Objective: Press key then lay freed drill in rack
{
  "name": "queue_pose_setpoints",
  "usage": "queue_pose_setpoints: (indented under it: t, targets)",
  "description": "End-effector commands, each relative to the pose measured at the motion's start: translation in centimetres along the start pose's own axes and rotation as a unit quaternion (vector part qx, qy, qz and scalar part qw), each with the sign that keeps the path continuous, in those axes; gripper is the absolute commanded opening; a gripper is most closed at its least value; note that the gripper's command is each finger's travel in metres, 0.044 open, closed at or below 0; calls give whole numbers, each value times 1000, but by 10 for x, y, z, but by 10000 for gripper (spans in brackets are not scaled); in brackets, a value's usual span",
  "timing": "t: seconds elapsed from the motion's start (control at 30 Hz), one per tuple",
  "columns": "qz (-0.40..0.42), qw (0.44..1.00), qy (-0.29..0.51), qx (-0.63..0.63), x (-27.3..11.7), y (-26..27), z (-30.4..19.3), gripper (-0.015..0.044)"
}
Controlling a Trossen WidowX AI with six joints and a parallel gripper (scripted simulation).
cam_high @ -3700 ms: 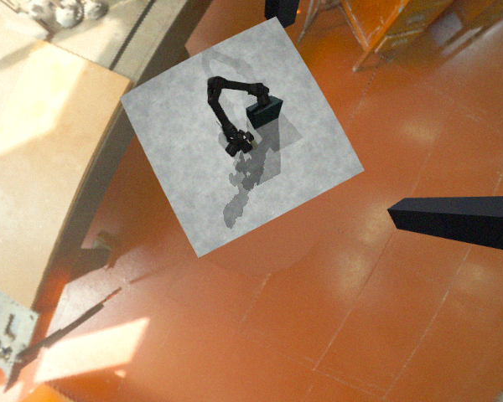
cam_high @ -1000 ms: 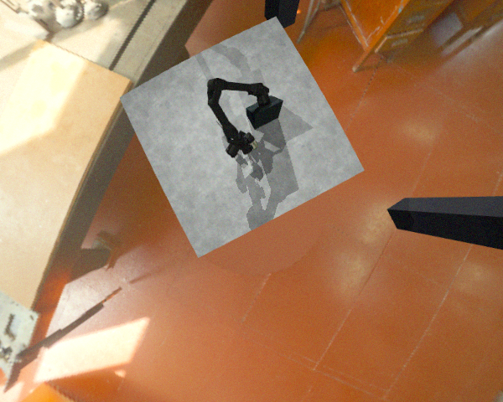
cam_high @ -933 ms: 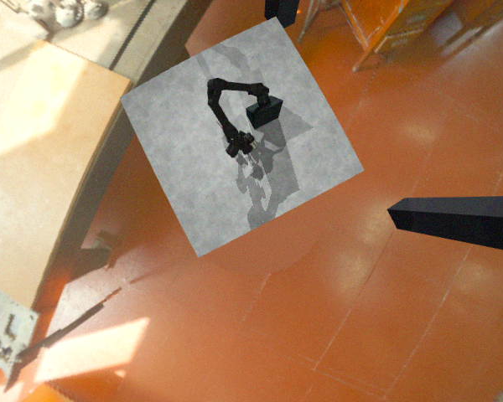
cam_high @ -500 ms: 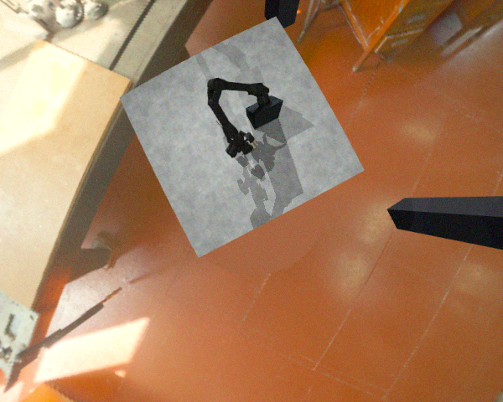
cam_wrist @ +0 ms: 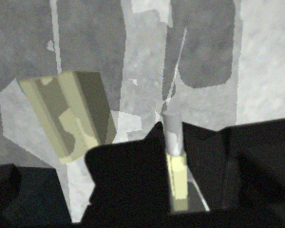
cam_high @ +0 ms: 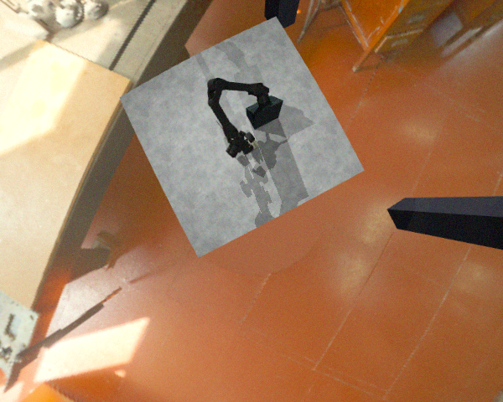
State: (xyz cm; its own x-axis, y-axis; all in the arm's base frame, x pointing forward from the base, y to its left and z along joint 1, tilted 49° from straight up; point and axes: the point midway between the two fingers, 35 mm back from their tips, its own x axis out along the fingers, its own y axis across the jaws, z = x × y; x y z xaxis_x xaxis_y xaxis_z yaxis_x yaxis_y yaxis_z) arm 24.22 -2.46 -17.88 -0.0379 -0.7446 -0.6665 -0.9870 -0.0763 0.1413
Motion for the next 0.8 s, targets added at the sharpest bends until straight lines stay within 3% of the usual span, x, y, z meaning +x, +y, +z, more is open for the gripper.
queue_pose_setpoints:
  t: [0.0,0.77]
  targets:
    - [-1,1000,1,2,-2,1,0,0]
    - [-1,1000,0,2,0,1,16,0]
